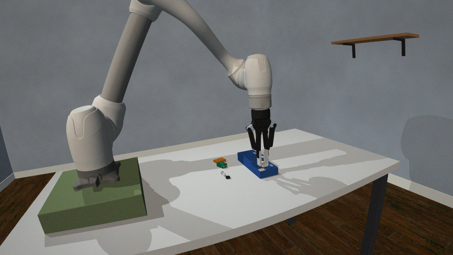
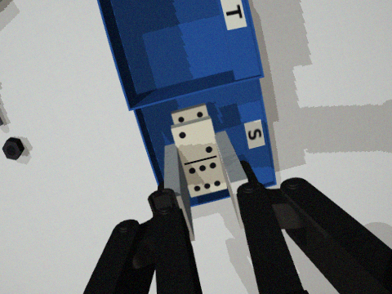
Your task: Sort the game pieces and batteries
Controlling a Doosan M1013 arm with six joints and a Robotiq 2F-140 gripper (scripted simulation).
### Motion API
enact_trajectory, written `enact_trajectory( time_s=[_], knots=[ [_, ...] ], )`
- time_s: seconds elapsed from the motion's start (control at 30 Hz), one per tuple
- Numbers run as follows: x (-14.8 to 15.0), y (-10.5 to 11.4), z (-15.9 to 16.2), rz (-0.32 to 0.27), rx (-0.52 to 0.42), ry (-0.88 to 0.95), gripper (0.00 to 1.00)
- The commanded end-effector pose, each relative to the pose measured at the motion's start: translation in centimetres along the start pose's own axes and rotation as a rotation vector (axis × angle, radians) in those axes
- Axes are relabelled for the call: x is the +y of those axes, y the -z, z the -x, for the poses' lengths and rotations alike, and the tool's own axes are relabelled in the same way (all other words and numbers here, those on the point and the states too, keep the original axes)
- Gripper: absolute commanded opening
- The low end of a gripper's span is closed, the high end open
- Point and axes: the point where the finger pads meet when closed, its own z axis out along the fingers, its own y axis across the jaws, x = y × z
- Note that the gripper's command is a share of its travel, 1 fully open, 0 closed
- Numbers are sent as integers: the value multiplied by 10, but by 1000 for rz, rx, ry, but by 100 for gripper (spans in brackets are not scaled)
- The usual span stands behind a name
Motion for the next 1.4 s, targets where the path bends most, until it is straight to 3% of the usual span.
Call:
enact_trajectory(
  time_s=[0.0,0.27,0.7,0.73,1.37],
  knots=[
    [0,-8,0,0,0,0,13],
    [0,-18,0,0,0,0,13],
    [0,-18,0,0,0,0,13],
    [0,-18,0,0,0,0,19],
    [0,-15,0,0,0,0,19]
  ],
)
